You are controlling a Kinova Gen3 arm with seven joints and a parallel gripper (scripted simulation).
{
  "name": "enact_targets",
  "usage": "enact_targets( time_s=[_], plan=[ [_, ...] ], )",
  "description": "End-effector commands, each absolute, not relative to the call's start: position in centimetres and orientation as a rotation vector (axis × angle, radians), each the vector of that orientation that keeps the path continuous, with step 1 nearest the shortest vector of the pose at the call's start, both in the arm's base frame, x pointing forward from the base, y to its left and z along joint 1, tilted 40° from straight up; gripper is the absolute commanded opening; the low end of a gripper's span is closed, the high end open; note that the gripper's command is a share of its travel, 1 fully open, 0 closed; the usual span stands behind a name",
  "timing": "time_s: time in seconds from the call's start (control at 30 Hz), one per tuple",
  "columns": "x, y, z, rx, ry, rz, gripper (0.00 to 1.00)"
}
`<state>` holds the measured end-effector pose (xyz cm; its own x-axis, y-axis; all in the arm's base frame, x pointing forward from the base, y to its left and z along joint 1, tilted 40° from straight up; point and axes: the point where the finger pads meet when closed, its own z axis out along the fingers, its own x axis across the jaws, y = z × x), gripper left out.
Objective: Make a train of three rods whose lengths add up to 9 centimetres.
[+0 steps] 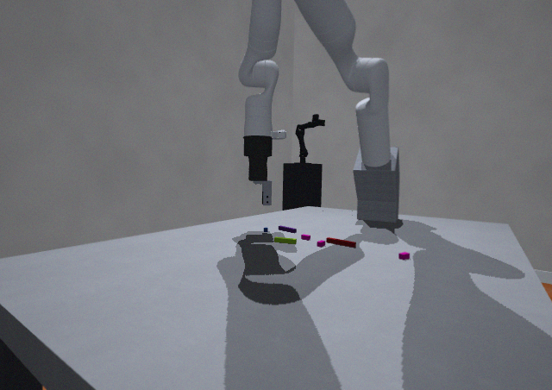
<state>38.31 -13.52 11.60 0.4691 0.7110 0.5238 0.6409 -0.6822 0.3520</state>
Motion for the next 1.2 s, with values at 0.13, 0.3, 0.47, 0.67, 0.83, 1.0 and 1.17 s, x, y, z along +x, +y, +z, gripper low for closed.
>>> enact_targets(
  time_s=[0.13,0.3,0.47,0.67,0.83,1.0,1.17],
  plan=[
    [38.0,-13.7,12.5,2.592,1.197,1.014,0.54],
    [37.7,-13.8,12.9,2.592,1.197,1.014,0.54],
    [37.5,-13.9,13.2,2.592,1.197,1.014,0.54],
    [37.5,-13.9,13.2,2.592,1.197,1.014,0.54],
    [37.4,-13.9,13.2,2.592,1.197,1.014,1.00],
    [37.4,-13.9,13.2,2.592,1.197,1.014,1.00],
    [37.4,-13.9,13.2,2.592,1.197,1.014,1.00]
  ],
)
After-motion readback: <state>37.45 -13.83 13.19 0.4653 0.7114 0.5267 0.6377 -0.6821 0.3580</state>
